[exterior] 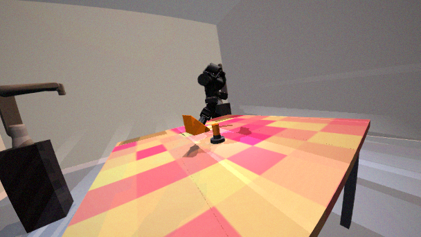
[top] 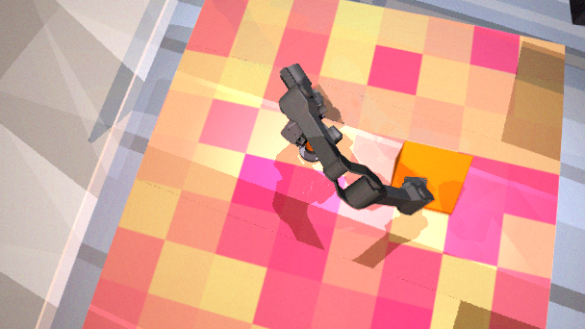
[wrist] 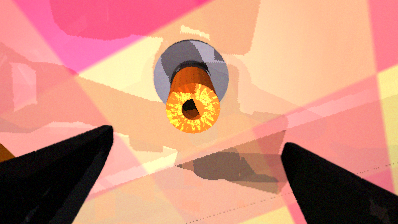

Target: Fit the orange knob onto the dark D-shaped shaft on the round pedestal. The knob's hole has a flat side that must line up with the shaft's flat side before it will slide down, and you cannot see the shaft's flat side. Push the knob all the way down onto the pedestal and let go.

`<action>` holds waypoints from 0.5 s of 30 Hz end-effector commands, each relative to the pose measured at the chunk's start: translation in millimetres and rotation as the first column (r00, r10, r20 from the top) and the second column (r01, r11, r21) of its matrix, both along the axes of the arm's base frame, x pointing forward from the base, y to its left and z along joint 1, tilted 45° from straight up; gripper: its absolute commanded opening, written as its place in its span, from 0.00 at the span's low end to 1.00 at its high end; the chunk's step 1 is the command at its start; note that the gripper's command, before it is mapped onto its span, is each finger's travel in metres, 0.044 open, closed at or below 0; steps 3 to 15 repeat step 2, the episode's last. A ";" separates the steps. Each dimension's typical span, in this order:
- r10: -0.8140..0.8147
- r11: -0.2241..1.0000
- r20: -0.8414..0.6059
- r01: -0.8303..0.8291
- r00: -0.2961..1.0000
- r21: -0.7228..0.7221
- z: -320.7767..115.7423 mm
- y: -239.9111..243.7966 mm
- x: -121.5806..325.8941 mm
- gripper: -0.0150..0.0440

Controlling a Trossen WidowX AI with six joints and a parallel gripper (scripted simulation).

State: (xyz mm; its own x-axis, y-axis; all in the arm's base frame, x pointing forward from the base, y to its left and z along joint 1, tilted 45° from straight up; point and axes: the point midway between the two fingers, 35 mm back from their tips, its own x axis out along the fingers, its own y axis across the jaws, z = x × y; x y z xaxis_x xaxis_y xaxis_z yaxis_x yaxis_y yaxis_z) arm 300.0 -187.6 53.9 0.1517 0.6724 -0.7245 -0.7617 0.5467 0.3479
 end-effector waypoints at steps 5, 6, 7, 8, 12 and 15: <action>0.009 1.000 -0.010 -0.009 1.000 0.007 -2.9 -0.1 -0.2 1.00; 0.009 1.000 -0.010 -0.009 1.000 0.007 -2.9 -0.1 -0.2 1.00; 0.009 1.000 -0.010 -0.009 1.000 0.007 -2.9 -0.1 -0.2 1.00; 0.009 1.000 -0.010 -0.009 1.000 0.007 -2.9 -0.1 -0.2 1.00; 0.009 1.000 -0.010 -0.009 1.000 0.007 -2.9 -0.1 -0.2 1.00; 0.009 1.000 -0.010 -0.009 1.000 0.007 -2.9 -0.1 -0.2 1.00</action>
